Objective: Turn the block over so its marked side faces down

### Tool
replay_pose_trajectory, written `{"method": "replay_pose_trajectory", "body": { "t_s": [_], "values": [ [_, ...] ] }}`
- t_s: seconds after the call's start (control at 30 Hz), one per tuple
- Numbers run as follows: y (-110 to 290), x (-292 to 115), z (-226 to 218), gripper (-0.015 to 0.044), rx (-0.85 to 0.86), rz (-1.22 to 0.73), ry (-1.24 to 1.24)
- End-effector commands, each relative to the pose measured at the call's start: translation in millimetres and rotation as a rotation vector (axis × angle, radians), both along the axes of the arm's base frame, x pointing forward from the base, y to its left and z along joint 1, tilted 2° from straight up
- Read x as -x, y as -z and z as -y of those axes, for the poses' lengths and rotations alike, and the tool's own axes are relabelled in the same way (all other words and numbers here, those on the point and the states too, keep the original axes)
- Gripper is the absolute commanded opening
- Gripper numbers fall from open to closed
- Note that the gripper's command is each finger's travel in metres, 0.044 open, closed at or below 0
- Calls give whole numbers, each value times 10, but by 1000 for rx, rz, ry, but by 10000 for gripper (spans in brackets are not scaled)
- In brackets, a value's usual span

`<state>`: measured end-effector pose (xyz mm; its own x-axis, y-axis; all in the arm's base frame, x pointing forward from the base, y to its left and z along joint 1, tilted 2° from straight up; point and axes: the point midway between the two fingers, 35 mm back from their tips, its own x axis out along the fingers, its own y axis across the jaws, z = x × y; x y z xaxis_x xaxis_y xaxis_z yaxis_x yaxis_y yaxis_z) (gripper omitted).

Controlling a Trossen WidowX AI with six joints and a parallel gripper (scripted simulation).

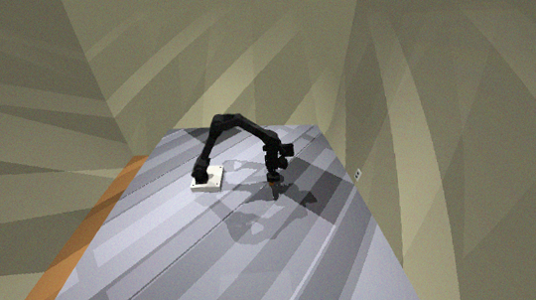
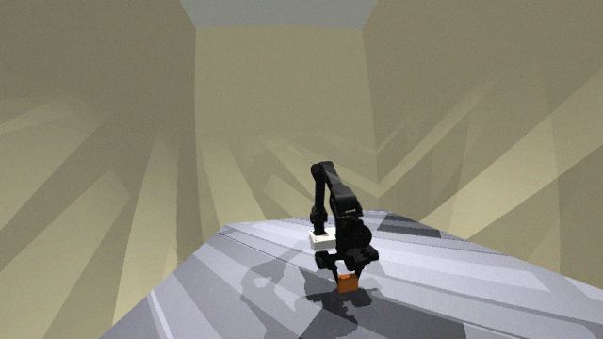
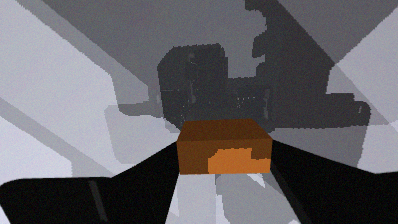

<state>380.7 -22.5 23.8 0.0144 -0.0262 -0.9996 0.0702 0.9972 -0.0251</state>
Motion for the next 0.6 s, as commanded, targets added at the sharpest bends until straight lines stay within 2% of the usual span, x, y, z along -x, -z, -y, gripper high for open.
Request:
{"method": "replay_pose_trajectory", "body": {
  "t_s": [0.0, 0.17, 0.2, 0.57],
  "values": [
    [8, 1, -1, 142, -2, -1, 0],
    [-242, 2, -7, 11, -2, -1, 0],
    [-280, 3, -8, 0, -2, -1, 0],
    [-237, -22, -4, 0, 4, 95, 2]
  ]
}}
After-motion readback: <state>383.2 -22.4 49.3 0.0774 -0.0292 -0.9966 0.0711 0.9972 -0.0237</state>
